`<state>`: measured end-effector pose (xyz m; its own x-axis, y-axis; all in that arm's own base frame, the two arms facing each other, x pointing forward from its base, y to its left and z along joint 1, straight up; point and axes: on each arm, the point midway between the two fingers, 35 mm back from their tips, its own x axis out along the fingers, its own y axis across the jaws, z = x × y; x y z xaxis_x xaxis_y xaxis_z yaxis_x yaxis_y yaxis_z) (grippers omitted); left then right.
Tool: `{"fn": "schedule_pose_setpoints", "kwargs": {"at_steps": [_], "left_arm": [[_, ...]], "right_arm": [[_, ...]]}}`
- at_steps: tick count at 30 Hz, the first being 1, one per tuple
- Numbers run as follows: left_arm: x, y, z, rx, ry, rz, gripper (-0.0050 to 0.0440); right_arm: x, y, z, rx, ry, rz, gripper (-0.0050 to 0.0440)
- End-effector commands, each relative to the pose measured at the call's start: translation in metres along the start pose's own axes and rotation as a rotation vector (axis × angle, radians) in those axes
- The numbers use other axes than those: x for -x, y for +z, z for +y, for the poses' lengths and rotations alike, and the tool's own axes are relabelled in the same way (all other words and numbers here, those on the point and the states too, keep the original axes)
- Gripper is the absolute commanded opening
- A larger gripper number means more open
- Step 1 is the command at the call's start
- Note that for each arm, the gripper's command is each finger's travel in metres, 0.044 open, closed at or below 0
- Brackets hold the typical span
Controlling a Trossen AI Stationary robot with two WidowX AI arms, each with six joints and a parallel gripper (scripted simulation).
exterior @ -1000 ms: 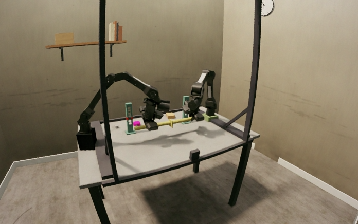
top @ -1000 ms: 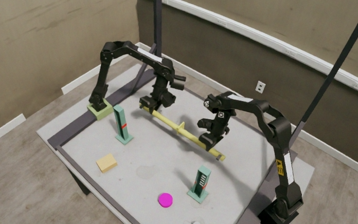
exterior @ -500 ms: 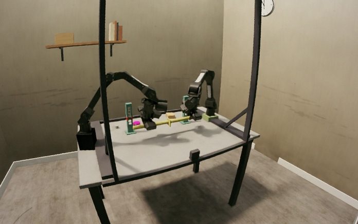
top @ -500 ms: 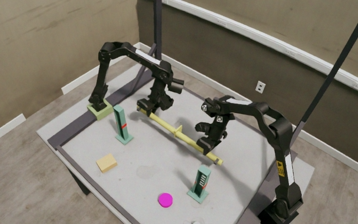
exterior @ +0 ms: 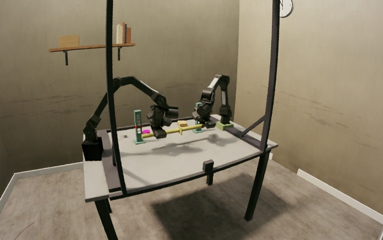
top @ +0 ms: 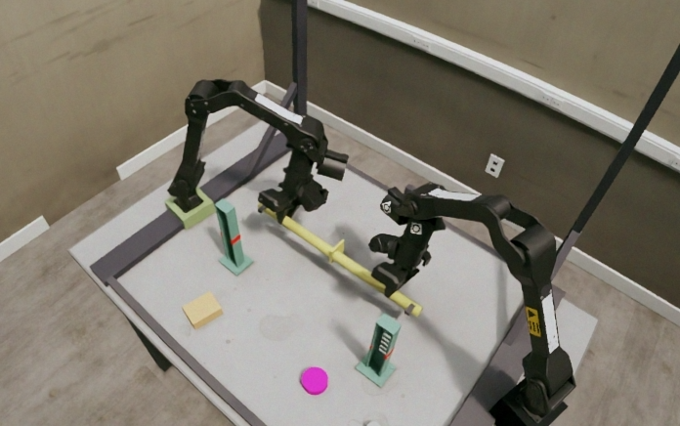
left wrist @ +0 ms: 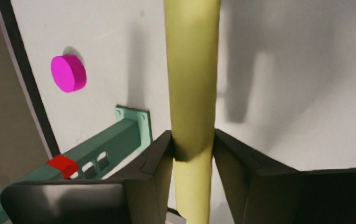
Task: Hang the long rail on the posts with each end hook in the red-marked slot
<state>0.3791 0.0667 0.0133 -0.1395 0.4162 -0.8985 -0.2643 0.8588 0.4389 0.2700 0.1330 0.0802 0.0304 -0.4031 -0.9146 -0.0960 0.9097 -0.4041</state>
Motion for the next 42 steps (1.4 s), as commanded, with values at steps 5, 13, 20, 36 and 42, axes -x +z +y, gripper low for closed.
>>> {"fn": "schedule_pose_setpoints", "kwargs": {"at_steps": [5,13,20,36,42], "left_arm": [[0.009,0.001,0.032,0.021,-0.007,-0.04,-0.005],[0.0,-0.001,0.057,0.021,-0.005,-0.04,-0.005],[-0.004,-0.003,0.069,0.021,-0.004,-0.04,-0.005],[-0.006,-0.003,0.074,0.021,-0.003,-0.04,-0.005],[-0.011,-0.003,0.083,0.021,-0.002,-0.04,-0.005]], "right_arm": [[0.005,0.003,-0.026,-0.008,0.018,-0.034,-0.005],[-0.003,0.006,-0.051,-0.008,0.016,-0.035,-0.005],[-0.007,0.007,-0.065,-0.008,0.015,-0.035,-0.005],[-0.008,0.007,-0.068,-0.008,0.015,-0.035,-0.005],[-0.013,0.008,-0.077,-0.009,0.014,-0.035,-0.005]]}}
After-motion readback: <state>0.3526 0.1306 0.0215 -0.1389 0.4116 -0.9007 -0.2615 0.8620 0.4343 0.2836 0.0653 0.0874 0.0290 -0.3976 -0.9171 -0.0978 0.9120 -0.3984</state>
